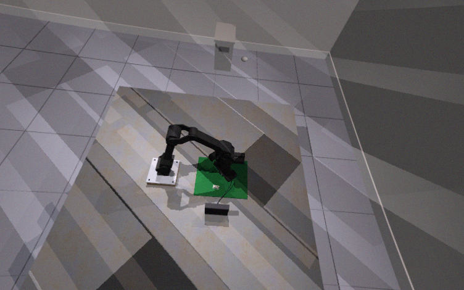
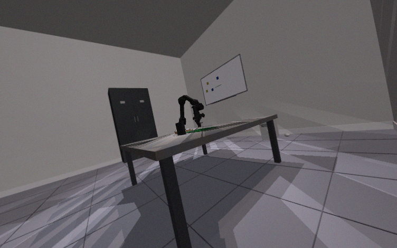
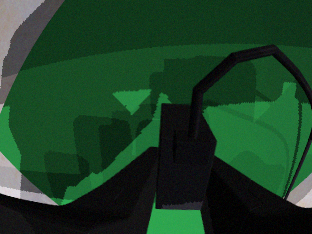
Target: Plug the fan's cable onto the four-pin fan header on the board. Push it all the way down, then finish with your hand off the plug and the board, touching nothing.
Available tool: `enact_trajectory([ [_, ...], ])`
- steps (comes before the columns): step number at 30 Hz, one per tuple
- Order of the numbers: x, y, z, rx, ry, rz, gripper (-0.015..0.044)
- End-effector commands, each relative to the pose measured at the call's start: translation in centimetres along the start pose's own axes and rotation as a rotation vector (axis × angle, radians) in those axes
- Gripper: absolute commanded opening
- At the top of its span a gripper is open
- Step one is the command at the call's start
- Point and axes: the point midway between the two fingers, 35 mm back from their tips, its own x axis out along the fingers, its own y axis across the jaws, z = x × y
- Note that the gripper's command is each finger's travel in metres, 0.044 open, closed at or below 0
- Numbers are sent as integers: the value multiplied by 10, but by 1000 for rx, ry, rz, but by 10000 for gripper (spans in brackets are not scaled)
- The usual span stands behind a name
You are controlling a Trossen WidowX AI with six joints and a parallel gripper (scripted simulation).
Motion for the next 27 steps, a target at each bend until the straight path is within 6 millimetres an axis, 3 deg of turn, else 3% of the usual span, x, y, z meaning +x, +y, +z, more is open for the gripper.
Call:
enact_trajectory([
  [1,-21,-2,2,0,-18,-12,0],
  [6,-20,-5,-2,52,-18,-11,0],
  [27,-18,-41,-61,782,-17,-11,0],
])
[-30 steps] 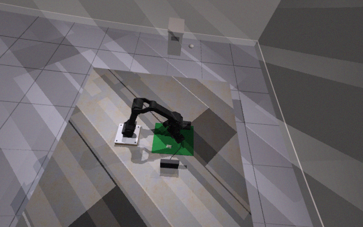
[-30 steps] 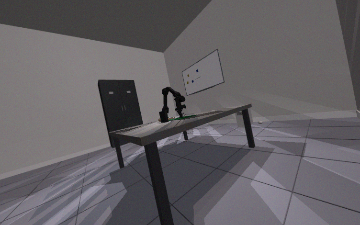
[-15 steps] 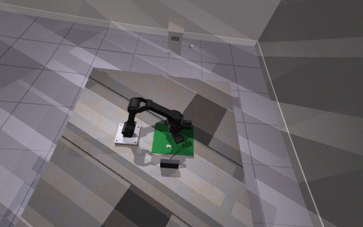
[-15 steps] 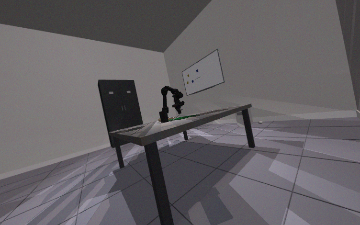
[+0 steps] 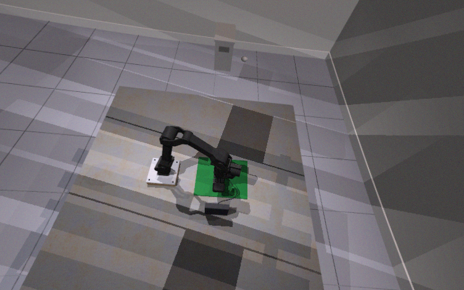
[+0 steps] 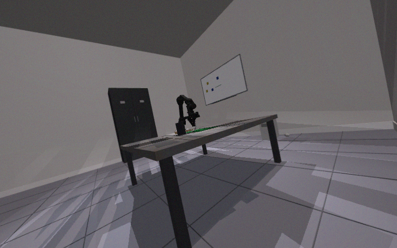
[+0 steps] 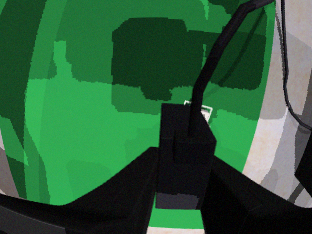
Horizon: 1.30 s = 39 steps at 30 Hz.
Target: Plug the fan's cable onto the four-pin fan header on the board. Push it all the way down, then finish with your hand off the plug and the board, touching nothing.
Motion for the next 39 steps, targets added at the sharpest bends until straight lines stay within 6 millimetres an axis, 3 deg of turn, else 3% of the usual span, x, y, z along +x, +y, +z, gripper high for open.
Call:
enact_trajectory([
  [1,0,-12,-7,145,-2,2,0],
  [39,-1,-14,-17,203,-1,1,0],
])
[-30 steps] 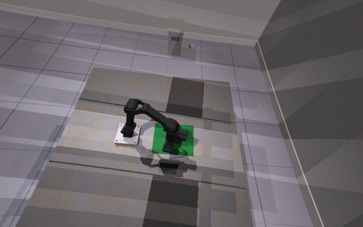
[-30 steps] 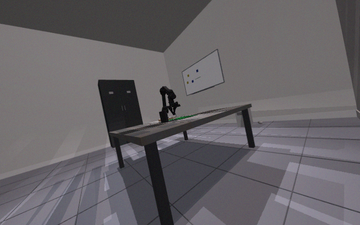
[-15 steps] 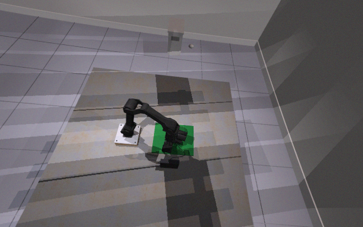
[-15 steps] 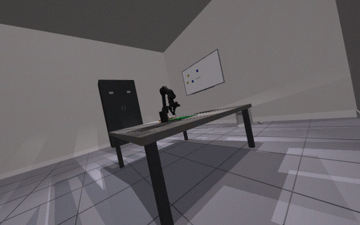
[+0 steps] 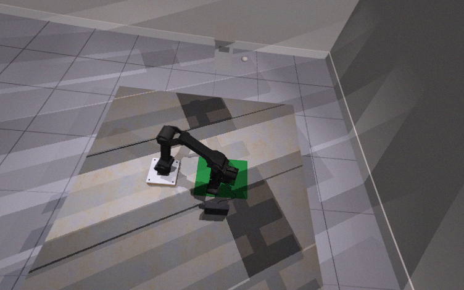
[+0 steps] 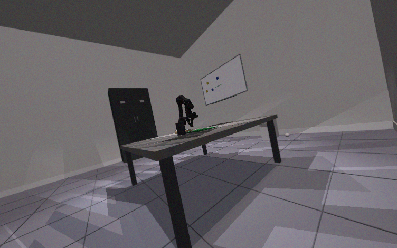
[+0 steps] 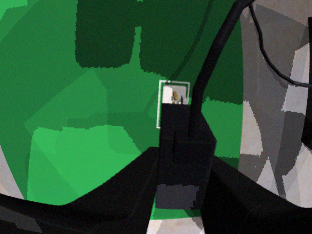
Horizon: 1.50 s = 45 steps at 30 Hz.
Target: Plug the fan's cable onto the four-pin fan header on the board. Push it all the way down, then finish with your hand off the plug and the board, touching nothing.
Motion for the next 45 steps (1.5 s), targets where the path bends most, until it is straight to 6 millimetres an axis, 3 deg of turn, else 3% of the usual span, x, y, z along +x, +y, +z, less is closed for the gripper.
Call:
enact_trajectory([
  [1,3,0,-1,7,2,3,0],
  [5,22,1,-1,7,3,3,0],
  [45,23,1,2,3,2,3,0],
])
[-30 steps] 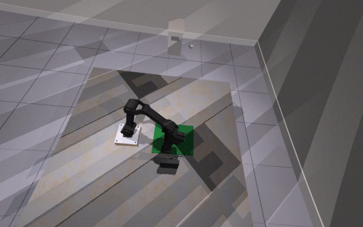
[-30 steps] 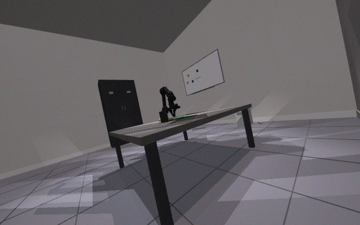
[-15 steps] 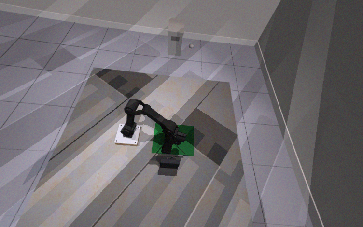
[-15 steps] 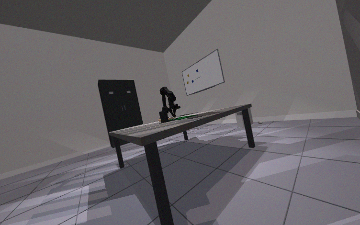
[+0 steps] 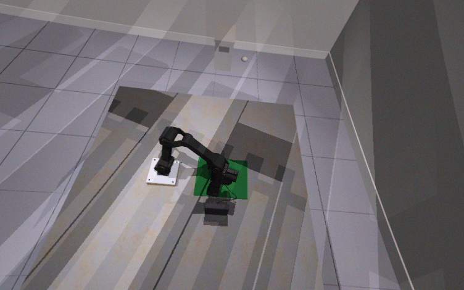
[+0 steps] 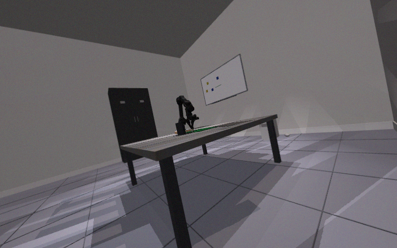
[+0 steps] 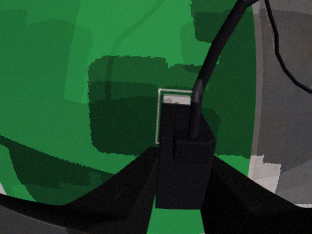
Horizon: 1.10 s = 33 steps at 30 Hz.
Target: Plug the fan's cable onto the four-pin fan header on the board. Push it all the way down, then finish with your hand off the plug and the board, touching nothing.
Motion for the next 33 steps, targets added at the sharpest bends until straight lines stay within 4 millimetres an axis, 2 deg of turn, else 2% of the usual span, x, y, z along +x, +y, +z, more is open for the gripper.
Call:
enact_trajectory([
  [1,0,1,0,4,-4,2,0],
  [33,3,0,-3,4,-4,2,0],
])
